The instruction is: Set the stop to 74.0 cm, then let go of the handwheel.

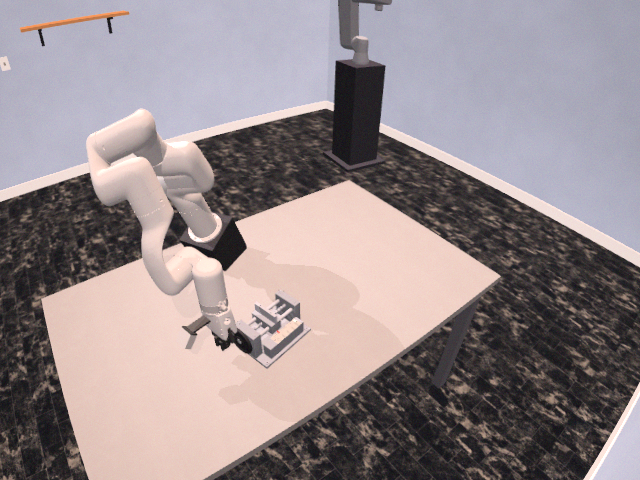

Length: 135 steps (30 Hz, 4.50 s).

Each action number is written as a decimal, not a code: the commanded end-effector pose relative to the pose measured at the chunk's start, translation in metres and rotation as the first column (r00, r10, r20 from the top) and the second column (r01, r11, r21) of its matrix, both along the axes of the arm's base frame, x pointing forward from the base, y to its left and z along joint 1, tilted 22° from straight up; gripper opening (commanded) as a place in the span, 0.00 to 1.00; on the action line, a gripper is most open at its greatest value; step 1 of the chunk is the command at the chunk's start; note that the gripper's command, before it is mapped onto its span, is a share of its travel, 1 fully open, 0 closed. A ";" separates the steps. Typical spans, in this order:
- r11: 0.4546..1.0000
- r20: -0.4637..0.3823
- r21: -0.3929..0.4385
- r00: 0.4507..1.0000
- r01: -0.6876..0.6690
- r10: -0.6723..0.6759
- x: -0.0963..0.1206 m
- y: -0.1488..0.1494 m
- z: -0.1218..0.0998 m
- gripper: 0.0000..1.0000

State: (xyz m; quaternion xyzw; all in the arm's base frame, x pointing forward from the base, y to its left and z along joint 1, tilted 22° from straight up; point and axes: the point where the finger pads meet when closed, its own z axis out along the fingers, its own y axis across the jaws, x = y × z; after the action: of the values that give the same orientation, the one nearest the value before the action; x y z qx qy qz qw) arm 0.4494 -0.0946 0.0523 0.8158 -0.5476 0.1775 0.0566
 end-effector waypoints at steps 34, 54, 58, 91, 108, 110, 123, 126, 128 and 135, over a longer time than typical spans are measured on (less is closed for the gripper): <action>1.000 0.001 -0.001 1.000 -0.001 0.001 0.003 0.007 0.015 0.06; 1.000 0.001 -0.001 1.000 -0.001 0.001 0.003 0.007 0.015 0.57; 1.000 0.001 -0.001 1.000 -0.001 0.001 0.003 0.007 0.015 0.57; 1.000 0.001 -0.001 1.000 -0.001 0.001 -0.001 0.012 0.031 0.57; 1.000 0.001 -0.001 1.000 -0.001 0.001 -0.014 0.029 0.086 0.57; 1.000 0.001 -0.001 1.000 -0.001 0.001 -0.016 0.031 0.093 0.57; 1.000 0.001 -0.001 1.000 -0.001 0.001 -0.020 0.036 0.108 0.57; 1.000 0.001 -0.001 1.000 -0.001 0.001 -0.020 0.036 0.108 0.57; 1.000 0.001 -0.001 1.000 -0.001 0.001 -0.020 0.036 0.108 0.57; 1.000 0.001 -0.001 1.000 -0.001 0.001 -0.019 0.036 0.108 0.57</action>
State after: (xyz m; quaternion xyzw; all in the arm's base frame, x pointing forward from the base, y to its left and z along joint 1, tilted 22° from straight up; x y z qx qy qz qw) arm 0.4286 -0.0593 0.1586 0.8159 -0.5476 0.1764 0.0573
